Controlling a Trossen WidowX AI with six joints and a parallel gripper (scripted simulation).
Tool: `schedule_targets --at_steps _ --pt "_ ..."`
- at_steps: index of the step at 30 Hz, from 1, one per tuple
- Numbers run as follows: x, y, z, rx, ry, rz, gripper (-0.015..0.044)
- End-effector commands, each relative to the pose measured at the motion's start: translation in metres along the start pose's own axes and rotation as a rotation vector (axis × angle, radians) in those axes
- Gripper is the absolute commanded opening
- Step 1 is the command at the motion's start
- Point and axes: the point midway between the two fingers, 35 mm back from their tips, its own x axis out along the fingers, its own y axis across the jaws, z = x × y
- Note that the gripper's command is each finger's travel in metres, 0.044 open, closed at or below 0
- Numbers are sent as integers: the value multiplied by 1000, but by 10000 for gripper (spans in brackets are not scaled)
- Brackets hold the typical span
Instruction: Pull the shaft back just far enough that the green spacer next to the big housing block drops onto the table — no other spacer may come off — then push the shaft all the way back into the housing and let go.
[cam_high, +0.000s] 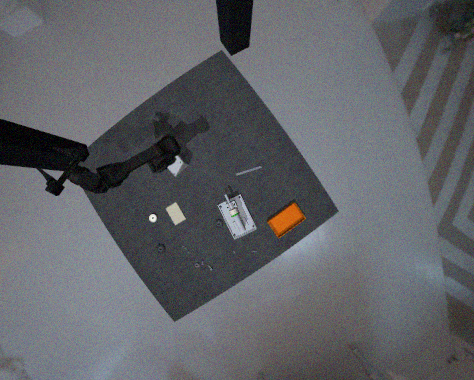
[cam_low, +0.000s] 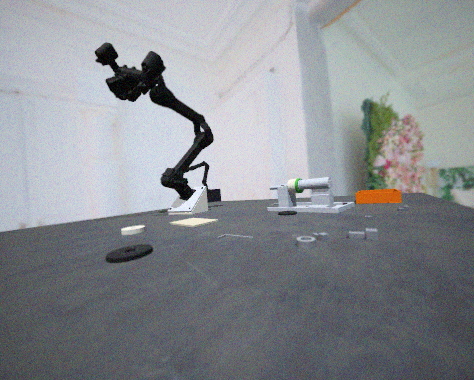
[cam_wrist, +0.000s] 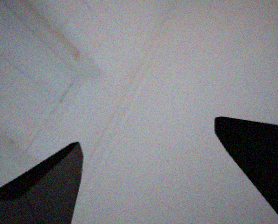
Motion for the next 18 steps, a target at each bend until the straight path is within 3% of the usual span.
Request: schedule_targets --at_steps 1,10,18 --pt "1 0 2 5 -5 -1 426" --pt "30 -26 103 236 -284 -21 440" --pt "9 -55 219 370 -598 0 440"
